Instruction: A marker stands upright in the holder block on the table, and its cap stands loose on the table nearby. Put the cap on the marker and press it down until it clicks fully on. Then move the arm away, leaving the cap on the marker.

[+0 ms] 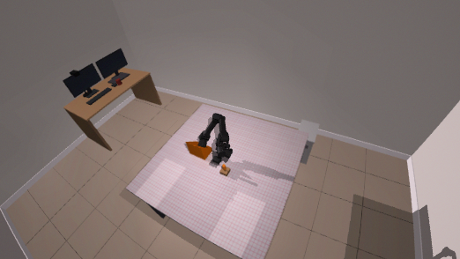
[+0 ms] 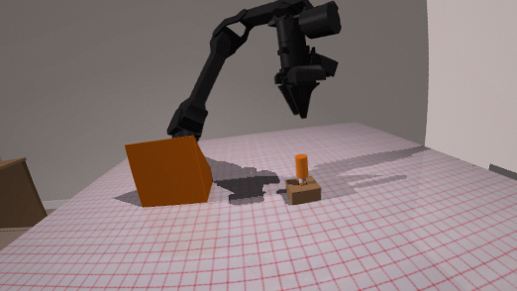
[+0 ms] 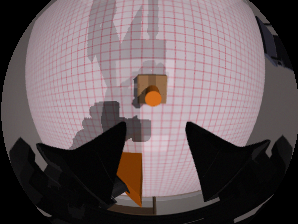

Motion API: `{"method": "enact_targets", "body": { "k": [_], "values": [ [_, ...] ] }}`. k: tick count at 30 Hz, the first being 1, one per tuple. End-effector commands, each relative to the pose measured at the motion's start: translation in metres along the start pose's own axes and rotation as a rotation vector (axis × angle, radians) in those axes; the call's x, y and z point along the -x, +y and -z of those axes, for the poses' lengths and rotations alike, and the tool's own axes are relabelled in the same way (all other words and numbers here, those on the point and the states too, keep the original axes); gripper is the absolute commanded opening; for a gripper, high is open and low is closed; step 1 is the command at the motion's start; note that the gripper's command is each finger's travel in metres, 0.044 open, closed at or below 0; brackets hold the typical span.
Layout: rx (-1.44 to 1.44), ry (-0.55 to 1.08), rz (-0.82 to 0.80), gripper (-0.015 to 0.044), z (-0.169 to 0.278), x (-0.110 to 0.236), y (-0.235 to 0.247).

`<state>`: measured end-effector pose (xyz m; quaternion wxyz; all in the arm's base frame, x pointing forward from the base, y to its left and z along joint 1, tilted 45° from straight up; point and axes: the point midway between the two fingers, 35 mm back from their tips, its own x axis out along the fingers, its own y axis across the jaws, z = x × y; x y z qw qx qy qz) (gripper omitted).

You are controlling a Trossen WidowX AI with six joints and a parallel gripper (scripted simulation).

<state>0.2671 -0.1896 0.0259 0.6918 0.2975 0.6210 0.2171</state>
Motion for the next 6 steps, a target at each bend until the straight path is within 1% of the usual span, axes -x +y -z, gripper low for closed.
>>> {"method": "enact_targets", "body": {
  "k": [1, 4, 6],
  "values": [
    [0.003, 0.004, -0.001, 0.0367, 0.0006, -0.0001, 0.0000],
    [0.003, 0.004, -0.001, 0.0440, 0.0006, -0.0001, 0.0000],
    [0.003, 0.004, -0.001, 0.0440, 0.0006, -0.0001, 0.0000]
  ]
}}
